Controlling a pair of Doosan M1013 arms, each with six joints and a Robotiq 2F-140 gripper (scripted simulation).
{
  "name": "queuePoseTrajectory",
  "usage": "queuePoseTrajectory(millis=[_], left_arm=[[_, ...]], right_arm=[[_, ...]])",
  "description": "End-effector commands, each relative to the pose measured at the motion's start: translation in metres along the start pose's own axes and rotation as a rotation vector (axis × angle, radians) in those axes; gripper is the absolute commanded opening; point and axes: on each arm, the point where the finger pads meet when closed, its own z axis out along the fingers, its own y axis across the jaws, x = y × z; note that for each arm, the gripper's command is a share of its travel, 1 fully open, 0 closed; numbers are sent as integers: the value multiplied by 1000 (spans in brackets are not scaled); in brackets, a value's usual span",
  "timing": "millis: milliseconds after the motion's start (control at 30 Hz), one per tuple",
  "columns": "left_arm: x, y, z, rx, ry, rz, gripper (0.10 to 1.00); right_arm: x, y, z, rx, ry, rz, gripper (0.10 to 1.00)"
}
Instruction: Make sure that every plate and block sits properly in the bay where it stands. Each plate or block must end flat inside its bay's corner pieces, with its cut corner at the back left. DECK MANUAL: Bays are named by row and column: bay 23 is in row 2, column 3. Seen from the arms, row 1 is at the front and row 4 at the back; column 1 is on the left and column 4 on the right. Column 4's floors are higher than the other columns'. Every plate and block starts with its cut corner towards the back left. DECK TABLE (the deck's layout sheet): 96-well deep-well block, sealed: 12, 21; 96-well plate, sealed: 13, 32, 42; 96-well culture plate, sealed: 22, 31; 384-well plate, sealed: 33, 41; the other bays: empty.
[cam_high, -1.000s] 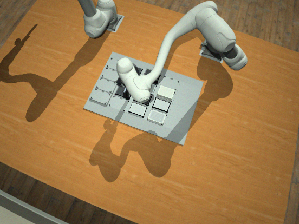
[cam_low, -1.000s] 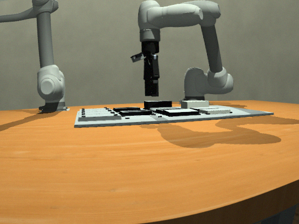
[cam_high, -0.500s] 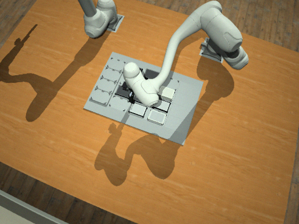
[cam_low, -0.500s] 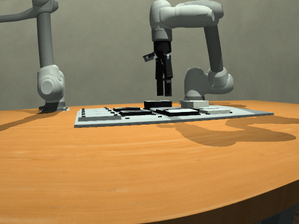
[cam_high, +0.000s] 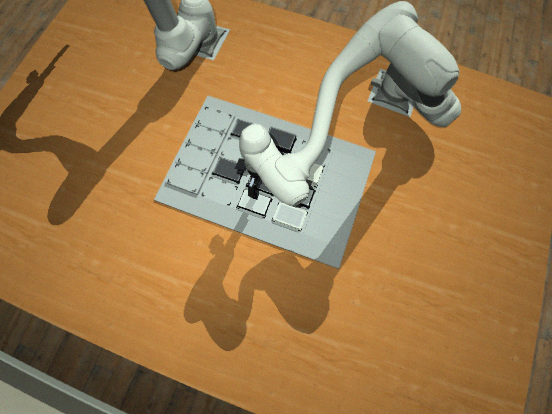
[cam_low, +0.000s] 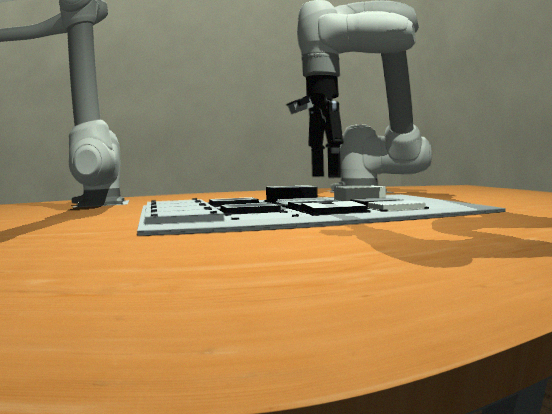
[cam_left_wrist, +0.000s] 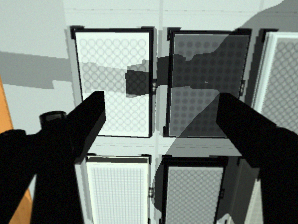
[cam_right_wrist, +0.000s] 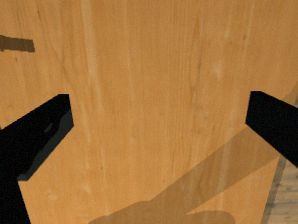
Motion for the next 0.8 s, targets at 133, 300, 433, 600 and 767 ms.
queuePoseTrajectory(millis=[133, 300, 433, 600, 767], left_arm=[[-29, -10, -2, 2, 1, 0, 698], [-48, -16, -2, 2, 1, 0, 698], [-55, -19, -2, 2, 1, 0, 698], [-74, -25, -2, 2, 1, 0, 698], [-93, -31, -2, 2, 1, 0, 698]], right_arm=[[0, 0, -1, 0, 1, 0, 1000], [0, 0, -1, 0, 1, 0, 1000], [0, 0, -1, 0, 1, 0, 1000], [0, 0, -1, 0, 1, 0, 1000], [0, 0, -1, 0, 1, 0, 1000]])
